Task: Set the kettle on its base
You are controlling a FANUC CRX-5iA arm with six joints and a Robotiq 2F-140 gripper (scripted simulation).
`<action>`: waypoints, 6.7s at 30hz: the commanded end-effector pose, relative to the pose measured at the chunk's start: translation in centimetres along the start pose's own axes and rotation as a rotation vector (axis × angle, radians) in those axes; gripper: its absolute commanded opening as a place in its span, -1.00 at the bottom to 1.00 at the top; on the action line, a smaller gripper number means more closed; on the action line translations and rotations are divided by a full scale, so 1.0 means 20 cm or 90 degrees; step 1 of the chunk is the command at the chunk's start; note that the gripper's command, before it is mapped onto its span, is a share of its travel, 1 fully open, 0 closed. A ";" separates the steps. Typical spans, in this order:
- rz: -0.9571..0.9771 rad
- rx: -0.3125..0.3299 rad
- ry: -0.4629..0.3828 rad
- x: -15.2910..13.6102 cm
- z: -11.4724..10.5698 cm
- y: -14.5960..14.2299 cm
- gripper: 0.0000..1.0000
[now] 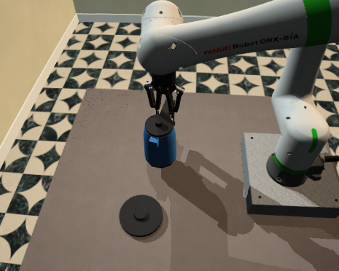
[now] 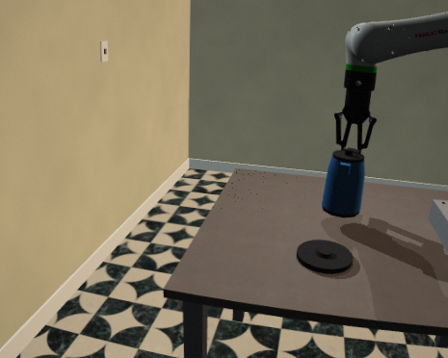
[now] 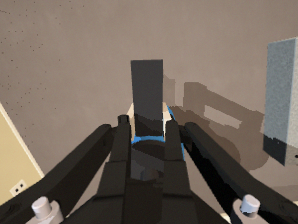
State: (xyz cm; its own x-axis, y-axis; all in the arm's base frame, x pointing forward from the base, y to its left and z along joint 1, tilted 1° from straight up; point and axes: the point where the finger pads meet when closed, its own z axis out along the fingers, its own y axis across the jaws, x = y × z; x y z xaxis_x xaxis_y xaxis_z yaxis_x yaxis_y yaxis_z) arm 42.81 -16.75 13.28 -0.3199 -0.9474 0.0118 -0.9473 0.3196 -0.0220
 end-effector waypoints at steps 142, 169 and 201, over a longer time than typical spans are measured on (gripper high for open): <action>0.000 0.000 0.000 -1.17 0.00 0.00 -1.00; 0.000 0.000 0.000 -1.17 0.05 0.00 -1.00; 0.000 0.000 0.000 -1.17 0.10 0.00 -1.00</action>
State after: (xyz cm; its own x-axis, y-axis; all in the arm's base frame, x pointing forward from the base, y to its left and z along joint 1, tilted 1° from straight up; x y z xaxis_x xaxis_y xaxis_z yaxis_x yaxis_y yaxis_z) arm 50.37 5.44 10.93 -0.3201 -0.9473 0.0123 -0.9472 0.3198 -0.0221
